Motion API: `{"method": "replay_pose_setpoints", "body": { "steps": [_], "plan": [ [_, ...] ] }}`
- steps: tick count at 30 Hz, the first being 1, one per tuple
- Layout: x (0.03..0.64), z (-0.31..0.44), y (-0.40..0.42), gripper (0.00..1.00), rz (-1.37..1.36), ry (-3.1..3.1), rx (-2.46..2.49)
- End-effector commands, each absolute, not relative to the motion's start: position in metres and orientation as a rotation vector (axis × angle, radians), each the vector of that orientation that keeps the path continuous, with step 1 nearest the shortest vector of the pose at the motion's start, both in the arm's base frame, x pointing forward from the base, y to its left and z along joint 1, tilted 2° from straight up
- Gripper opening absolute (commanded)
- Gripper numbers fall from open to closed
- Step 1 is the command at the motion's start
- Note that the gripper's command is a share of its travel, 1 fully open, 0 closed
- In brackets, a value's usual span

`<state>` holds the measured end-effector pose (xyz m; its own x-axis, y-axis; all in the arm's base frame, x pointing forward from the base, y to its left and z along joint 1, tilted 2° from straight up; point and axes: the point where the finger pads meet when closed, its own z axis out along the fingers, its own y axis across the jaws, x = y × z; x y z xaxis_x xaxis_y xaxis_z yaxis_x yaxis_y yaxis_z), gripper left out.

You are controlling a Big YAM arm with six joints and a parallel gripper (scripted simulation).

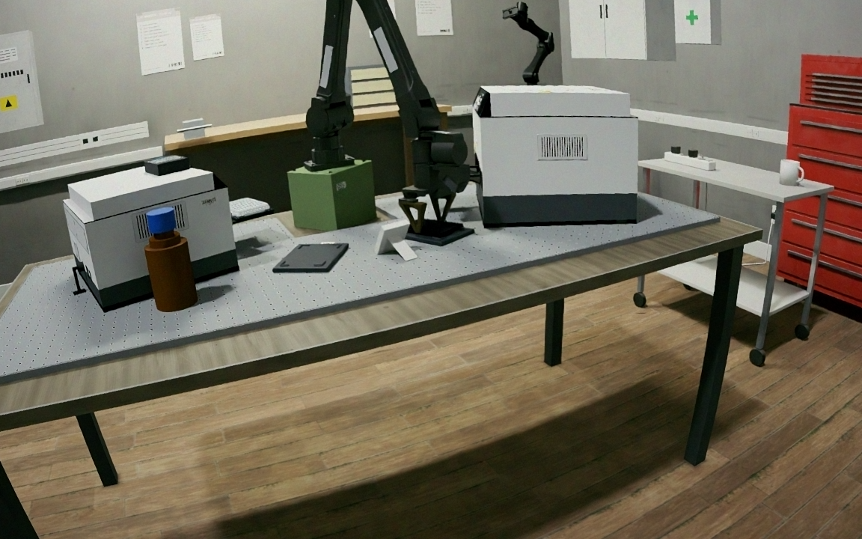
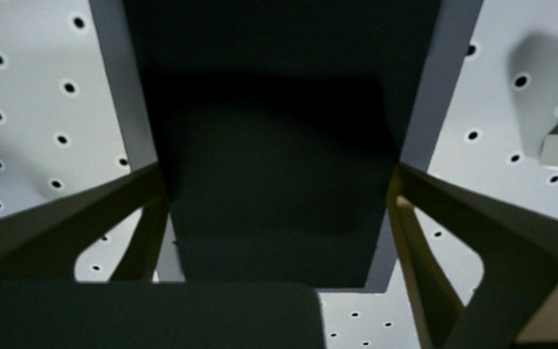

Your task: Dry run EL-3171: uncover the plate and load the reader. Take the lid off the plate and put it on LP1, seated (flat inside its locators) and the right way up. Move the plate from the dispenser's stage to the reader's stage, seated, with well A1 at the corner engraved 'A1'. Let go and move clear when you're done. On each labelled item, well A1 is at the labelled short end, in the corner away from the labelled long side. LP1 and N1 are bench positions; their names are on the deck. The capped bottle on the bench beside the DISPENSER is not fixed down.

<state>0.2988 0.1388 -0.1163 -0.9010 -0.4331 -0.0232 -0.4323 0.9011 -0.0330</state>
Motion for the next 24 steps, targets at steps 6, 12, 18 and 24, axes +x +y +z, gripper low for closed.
{"method": "replay_pose_setpoints", "body": {
  "steps": [6, 12, 18, 24],
  "plan": [
    [0.316, -0.095, 0.149, 0.85, -0.022, 2.988, -0.668],
    [0.317, -0.093, 0.15, 0.85, -0.022, 2.989, -0.669],
    [0.319, -0.1, 0.151, 0.85, -0.022, 2.984, -0.681],
    [0.317, -0.108, 0.15, 0.85, -0.027, 2.997, -0.686]
  ]
}}
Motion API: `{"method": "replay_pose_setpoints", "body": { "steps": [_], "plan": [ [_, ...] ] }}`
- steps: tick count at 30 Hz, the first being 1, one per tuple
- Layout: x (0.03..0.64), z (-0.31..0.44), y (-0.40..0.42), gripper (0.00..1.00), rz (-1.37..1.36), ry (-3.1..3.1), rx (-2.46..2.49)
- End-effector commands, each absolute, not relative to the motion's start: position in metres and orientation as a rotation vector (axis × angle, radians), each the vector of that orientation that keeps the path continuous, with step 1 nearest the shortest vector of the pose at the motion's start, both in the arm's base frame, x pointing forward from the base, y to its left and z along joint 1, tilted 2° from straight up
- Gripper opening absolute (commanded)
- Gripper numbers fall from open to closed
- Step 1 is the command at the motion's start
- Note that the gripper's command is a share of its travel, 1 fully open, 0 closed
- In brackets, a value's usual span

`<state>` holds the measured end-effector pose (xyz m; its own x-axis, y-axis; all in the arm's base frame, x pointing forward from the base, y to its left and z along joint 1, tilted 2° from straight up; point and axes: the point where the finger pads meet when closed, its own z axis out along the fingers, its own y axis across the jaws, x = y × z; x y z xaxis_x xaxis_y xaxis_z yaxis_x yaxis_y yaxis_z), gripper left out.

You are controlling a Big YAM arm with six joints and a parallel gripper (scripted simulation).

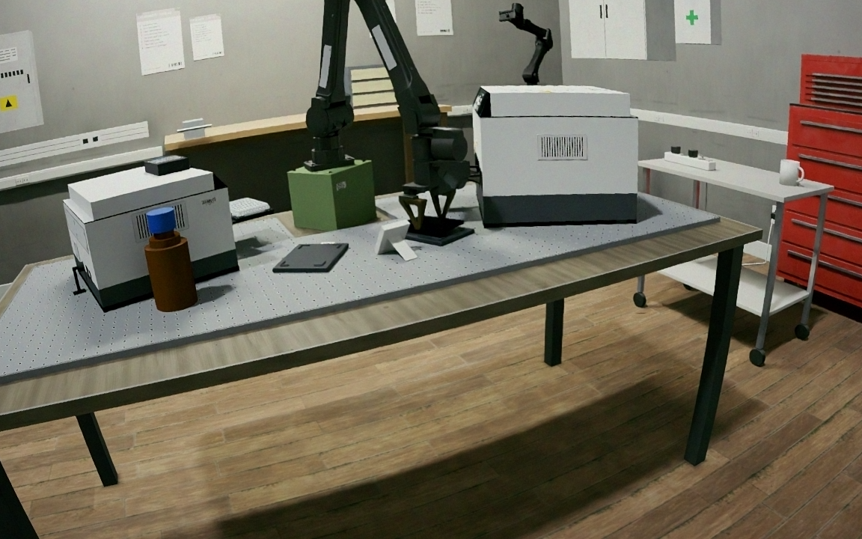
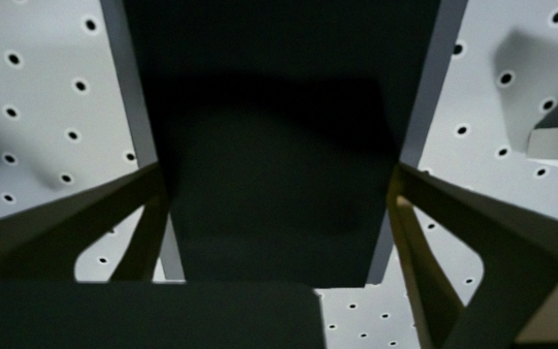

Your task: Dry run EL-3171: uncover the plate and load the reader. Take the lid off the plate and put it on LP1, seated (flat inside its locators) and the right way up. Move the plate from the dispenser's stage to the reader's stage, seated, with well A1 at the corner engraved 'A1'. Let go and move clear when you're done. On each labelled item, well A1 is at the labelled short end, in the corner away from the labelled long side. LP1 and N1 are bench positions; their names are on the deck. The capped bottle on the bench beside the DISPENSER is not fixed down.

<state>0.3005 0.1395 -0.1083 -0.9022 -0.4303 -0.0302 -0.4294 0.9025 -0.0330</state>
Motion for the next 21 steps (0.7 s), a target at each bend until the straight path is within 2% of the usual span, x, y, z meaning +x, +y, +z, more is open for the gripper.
{"method": "replay_pose_setpoints", "body": {
  "steps": [1, 21],
  "plan": [
    [0.316, -0.109, 0.149, 0.85, -0.029, 3.001, -0.687],
    [0.308, -0.1, 0.145, 0.85, -0.027, 2.993, -0.689]
  ]
}}
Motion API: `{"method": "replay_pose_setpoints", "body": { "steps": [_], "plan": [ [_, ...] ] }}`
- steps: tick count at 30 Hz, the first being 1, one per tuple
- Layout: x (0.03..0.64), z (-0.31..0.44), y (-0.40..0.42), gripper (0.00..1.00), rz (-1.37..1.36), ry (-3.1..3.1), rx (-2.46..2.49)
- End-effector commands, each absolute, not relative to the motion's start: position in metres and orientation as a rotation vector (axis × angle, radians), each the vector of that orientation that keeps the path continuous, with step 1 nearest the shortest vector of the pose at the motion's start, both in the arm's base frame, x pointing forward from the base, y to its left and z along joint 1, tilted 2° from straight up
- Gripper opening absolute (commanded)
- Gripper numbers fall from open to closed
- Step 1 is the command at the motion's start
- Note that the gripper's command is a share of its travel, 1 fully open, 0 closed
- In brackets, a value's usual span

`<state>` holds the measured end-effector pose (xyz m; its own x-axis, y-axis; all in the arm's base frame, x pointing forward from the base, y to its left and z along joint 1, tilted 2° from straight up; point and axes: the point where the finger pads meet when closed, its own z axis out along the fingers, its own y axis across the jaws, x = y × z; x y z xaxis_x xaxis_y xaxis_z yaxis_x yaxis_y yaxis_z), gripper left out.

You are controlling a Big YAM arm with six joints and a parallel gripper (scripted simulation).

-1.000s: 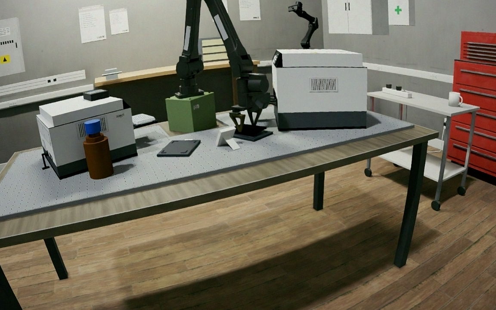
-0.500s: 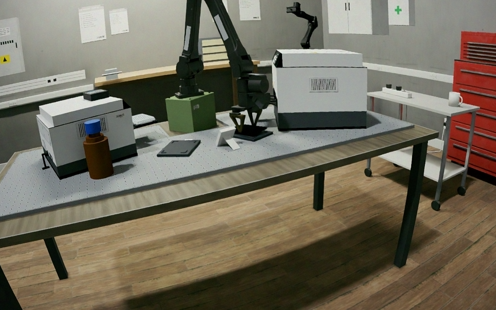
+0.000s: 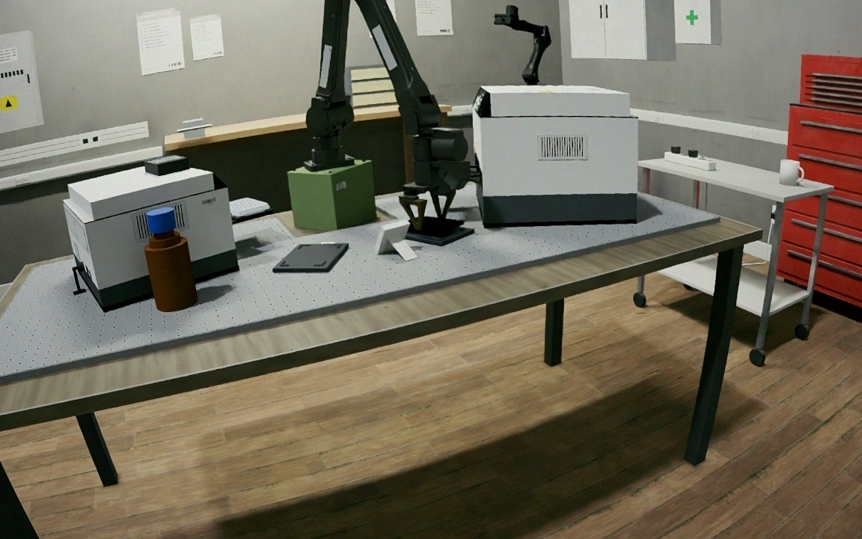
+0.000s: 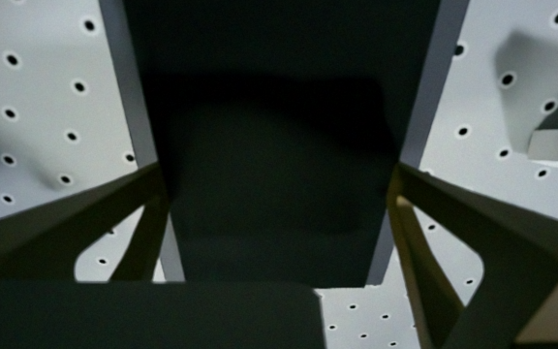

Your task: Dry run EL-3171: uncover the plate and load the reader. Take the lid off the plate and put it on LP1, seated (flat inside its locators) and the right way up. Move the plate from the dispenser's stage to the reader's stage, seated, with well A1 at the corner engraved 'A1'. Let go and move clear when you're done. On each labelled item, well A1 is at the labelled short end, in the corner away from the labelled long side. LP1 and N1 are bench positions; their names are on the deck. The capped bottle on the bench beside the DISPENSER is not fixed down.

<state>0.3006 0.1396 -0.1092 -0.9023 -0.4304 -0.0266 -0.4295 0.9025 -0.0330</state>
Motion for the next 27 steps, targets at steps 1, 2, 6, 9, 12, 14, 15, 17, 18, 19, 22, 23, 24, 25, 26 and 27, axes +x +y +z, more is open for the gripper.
{"method": "replay_pose_setpoints", "body": {
  "steps": [1, 2, 6, 9, 12, 14, 15, 17, 18, 19, 22, 23, 24, 25, 26, 27],
  "plan": [
    [0.306, -0.101, 0.144, 0.85, -0.028, 2.995, -0.69],
    [0.304, -0.101, 0.144, 0.85, -0.029, 2.997, -0.69],
    [0.314, -0.097, 0.148, 0.85, -0.021, 2.975, -0.686],
    [0.321, -0.093, 0.152, 0.85, -0.015, 2.96, -0.683],
    [0.323, -0.093, 0.153, 0.85, -0.015, 2.958, -0.683],
    [0.324, -0.092, 0.153, 0.85, -0.014, 2.956, -0.683],
    [0.324, -0.092, 0.153, 0.85, -0.014, 2.956, -0.683],
    [0.324, -0.092, 0.153, 0.85, -0.014, 2.956, -0.683],
    [0.324, -0.092, 0.154, 0.85, -0.014, 2.955, -0.683],
    [0.325, -0.092, 0.154, 0.85, -0.014, 2.954, -0.683],
    [0.326, -0.091, 0.154, 0.85, -0.013, 2.952, -0.683],
    [0.327, -0.091, 0.155, 0.85, -0.013, 2.951, -0.683],
    [0.327, -0.091, 0.155, 0.85, -0.013, 2.951, -0.684],
    [0.327, -0.091, 0.155, 0.85, -0.013, 2.951, -0.684],
    [0.327, -0.091, 0.155, 0.85, -0.013, 2.95, -0.684],
    [0.327, -0.091, 0.155, 0.85, -0.013, 2.951, -0.684]
  ]
}}
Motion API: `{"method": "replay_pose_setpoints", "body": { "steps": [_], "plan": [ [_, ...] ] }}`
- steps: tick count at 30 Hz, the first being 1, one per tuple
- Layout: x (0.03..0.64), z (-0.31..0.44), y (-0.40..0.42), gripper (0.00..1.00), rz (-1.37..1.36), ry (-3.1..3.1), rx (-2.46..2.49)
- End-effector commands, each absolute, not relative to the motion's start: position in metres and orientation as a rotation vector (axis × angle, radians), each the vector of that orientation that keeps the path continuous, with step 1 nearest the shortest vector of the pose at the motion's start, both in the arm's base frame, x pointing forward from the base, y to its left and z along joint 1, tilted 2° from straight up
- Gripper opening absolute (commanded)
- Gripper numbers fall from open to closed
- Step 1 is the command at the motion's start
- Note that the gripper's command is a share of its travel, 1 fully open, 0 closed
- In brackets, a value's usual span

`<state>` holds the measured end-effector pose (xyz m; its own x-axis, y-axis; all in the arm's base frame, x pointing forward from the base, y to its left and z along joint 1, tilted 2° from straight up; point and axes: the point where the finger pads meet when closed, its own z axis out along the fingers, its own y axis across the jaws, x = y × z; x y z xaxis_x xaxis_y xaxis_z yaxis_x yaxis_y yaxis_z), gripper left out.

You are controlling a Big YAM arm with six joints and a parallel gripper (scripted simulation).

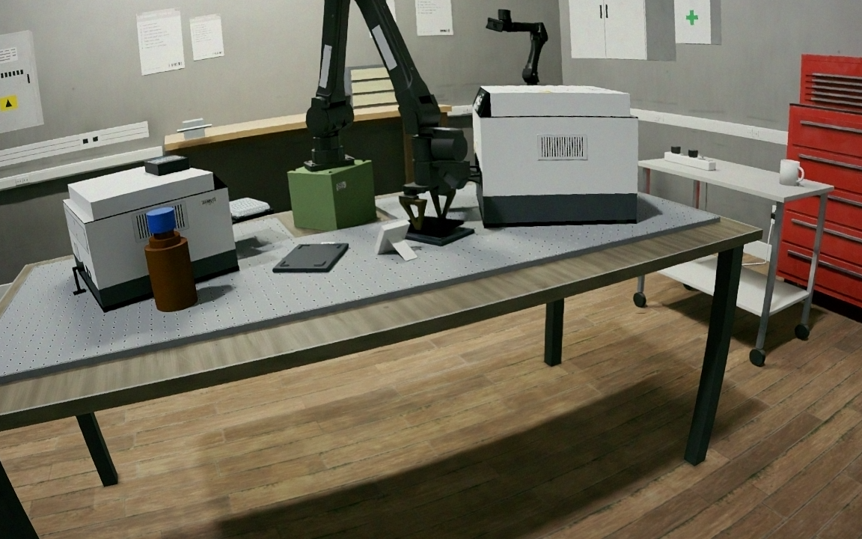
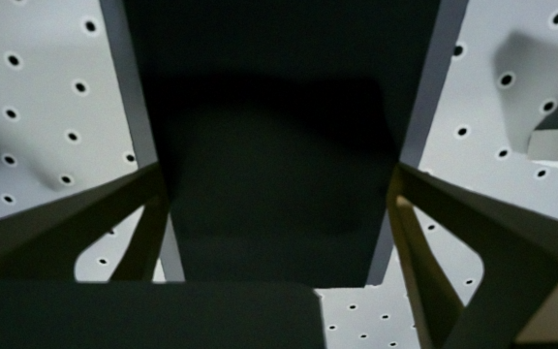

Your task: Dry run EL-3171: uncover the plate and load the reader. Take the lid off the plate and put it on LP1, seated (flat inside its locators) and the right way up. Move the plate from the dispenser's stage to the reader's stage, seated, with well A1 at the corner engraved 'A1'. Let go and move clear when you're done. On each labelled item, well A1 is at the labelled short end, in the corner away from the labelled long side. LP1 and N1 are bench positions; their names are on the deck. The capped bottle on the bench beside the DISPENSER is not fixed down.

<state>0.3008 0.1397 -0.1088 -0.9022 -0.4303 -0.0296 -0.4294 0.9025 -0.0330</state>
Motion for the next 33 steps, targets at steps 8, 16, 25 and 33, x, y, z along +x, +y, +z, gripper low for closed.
{"method": "replay_pose_setpoints", "body": {
  "steps": [8, 16, 25, 33],
  "plan": [
    [0.316, -0.096, 0.149, 0.85, -0.021, 2.972, -0.691],
    [0.312, -0.097, 0.148, 0.85, -0.024, 2.978, -0.695],
    [0.319, -0.094, 0.151, 0.85, -0.022, 2.971, -0.695],
    [0.32, -0.093, 0.152, 0.85, -0.024, 2.975, -0.697]
  ]
}}
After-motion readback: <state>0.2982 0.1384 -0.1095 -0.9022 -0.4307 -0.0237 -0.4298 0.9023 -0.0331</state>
